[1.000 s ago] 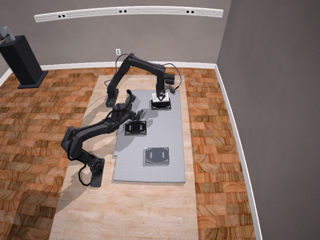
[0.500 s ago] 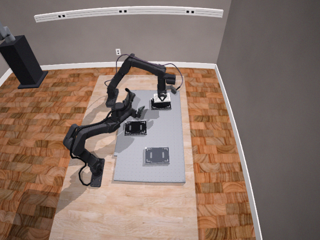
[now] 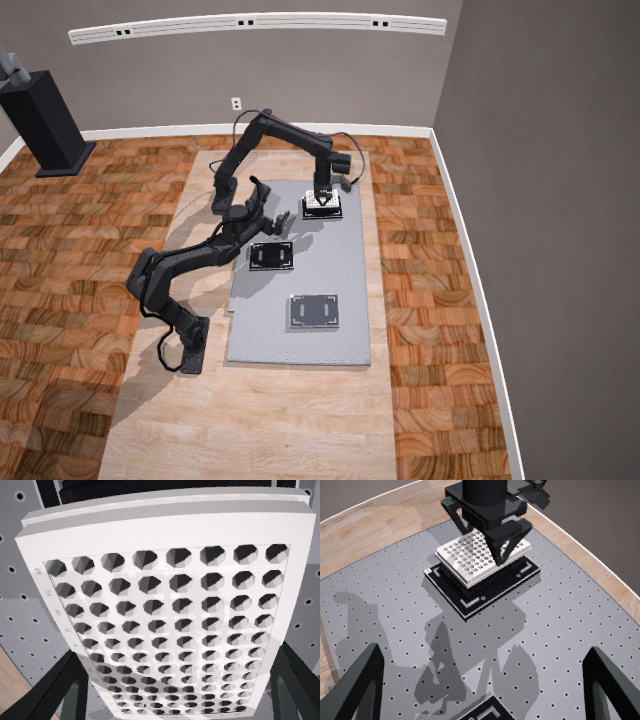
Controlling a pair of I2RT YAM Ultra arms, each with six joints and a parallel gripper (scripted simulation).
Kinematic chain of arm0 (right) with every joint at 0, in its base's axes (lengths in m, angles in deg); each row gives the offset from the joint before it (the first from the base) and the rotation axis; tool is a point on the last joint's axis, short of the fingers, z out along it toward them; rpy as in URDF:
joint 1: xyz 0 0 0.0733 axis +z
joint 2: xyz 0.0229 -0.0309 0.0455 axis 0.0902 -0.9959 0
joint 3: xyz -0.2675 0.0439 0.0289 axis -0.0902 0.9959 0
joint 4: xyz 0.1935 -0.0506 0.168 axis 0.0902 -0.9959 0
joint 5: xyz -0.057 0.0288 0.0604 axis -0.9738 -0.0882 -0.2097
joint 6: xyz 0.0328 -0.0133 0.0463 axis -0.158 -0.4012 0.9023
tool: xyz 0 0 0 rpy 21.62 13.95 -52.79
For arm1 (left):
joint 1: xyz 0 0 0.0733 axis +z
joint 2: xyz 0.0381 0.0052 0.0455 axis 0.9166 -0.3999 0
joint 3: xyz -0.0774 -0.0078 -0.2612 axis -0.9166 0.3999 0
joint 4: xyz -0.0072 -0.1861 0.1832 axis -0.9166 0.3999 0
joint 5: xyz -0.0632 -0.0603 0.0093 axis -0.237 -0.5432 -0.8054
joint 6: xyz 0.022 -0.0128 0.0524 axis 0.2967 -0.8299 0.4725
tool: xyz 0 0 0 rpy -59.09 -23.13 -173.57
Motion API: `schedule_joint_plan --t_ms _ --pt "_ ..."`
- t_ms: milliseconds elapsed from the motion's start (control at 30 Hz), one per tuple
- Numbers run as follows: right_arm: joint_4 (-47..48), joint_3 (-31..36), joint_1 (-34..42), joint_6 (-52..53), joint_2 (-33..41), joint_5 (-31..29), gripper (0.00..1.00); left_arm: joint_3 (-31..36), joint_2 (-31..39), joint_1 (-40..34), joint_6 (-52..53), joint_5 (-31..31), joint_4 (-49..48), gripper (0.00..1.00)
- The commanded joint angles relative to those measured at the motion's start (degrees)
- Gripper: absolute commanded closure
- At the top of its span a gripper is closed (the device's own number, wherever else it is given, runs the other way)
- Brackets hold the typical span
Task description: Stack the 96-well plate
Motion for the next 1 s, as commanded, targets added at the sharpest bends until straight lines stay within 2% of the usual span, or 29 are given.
schedule_joint_plan --t_ms 0,200,467,967 --pt "2.0 -0.5 0.5 0.0 0.3 -0.5 0.0 0.1 0.5 -0.5 0.5 -0.2 -0.5 0.22" --pt "2.0 -0.5 0.5 0.0 0.3 -0.5 0.0 0.7 0.5 0.1 0.1 0.0 -0.3 0.22" --pt "2.0 -0.5 0.5 0.0 0.3 -0.5 0.0 3.1 1.6 0.6 1.0 -0.2 -4.3 0.22" --pt "2.0 -0.5 0.5 0.0 0.3 -0.5 0.0 8.8 -0.4 0.9 1.2 -0.8 -10.3 0.22"
